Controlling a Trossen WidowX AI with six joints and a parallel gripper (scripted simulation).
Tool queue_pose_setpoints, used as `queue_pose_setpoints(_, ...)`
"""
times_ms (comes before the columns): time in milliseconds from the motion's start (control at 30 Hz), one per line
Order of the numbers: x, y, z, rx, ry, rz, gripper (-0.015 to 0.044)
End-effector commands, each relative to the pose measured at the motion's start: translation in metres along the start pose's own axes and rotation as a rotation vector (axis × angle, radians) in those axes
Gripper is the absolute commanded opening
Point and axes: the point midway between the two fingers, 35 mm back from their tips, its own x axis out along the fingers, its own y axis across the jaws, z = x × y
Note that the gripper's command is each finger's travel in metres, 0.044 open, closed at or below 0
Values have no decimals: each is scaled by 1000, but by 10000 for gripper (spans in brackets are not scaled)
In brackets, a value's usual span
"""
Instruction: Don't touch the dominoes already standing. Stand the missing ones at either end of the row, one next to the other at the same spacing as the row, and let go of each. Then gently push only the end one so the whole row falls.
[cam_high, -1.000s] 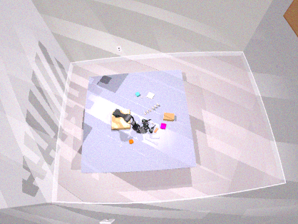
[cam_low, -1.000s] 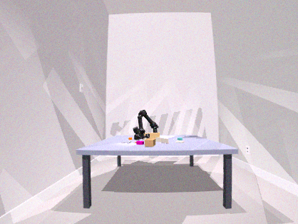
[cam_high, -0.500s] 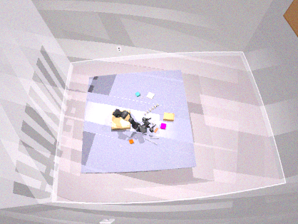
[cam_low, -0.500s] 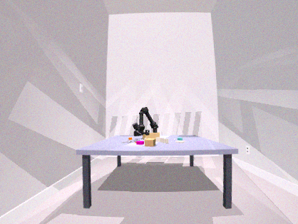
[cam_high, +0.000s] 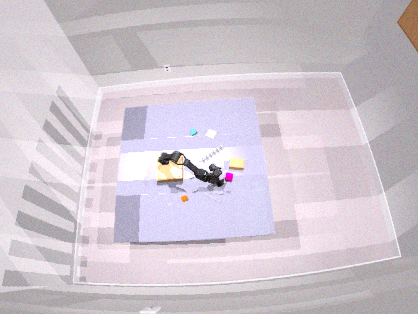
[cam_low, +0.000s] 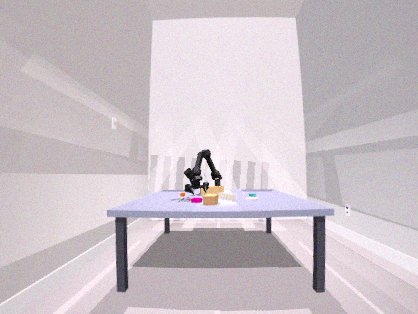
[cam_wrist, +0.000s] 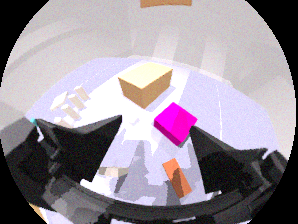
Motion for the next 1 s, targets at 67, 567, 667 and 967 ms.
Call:
queue_pose_setpoints(67, -1, 17, 26, -101, 582, -66, 440)
queue_pose_setpoints(567, -59, 57, 31, -207, 1030, 18, 440)
queue_pose_setpoints(667, -59, 57, 31, -207, 1030, 18, 440)
queue_pose_setpoints(967, -59, 57, 31, -207, 1030, 18, 440)
